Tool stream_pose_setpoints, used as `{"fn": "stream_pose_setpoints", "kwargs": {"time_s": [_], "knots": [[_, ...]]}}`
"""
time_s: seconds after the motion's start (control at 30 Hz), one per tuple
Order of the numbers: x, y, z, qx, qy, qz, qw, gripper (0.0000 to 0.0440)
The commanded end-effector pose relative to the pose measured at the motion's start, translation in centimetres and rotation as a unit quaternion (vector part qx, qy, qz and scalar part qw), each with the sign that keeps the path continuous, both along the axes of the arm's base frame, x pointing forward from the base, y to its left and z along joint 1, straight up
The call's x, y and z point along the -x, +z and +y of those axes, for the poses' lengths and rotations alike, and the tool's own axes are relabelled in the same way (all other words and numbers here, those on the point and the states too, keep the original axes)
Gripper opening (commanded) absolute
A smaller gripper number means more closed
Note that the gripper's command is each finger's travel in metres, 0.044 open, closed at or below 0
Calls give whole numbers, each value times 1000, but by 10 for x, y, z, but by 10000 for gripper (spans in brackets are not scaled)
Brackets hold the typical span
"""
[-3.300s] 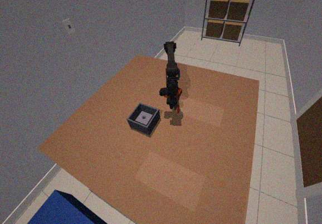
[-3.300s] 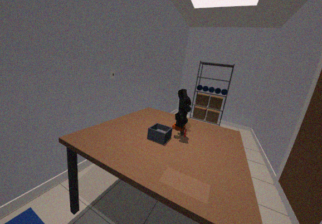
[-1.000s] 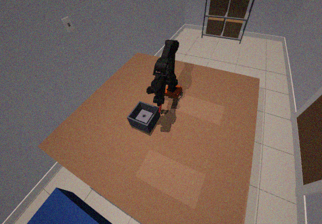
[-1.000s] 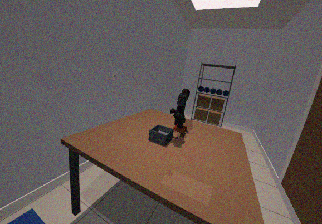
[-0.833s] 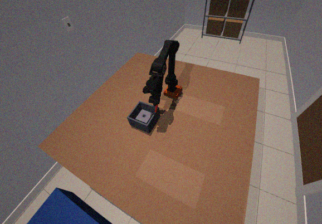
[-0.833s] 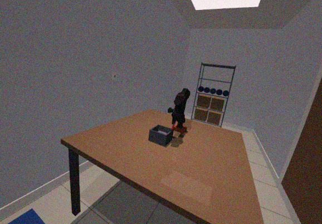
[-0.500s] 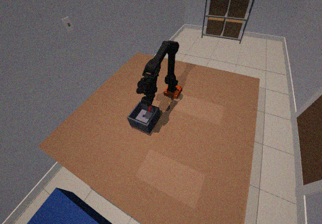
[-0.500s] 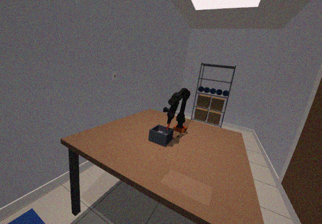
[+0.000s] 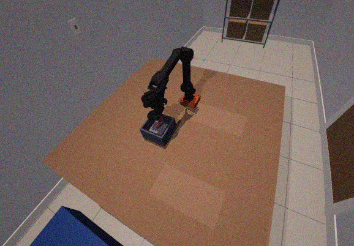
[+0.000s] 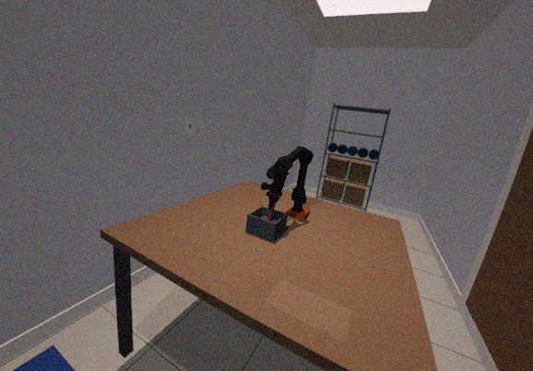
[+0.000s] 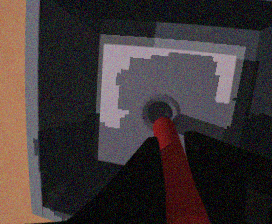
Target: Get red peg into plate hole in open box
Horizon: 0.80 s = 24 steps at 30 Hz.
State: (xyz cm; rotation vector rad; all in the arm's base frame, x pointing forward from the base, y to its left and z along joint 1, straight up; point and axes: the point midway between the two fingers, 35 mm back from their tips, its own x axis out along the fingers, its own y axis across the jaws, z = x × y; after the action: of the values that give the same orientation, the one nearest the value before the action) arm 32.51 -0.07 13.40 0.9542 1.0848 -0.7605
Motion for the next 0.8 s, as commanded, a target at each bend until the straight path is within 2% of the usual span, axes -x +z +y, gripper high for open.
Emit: {"fn": "stream_pose_setpoints", "kwargs": {"time_s": [0.0, 0.1, 0.27, 0.47, 0.77], "knots": [[-5, -7, -2, -3, 3, 8, 1000, 9], [-9, -18, -4, -3, 6, 20, 1000, 28], [-14, -33, -9, 3, 18, 44, 999, 138], [-26, -35, -14, 6, 23, 47, 999, 157], [-44, -33, -22, 3, 32, 49, 998, 154]]}}
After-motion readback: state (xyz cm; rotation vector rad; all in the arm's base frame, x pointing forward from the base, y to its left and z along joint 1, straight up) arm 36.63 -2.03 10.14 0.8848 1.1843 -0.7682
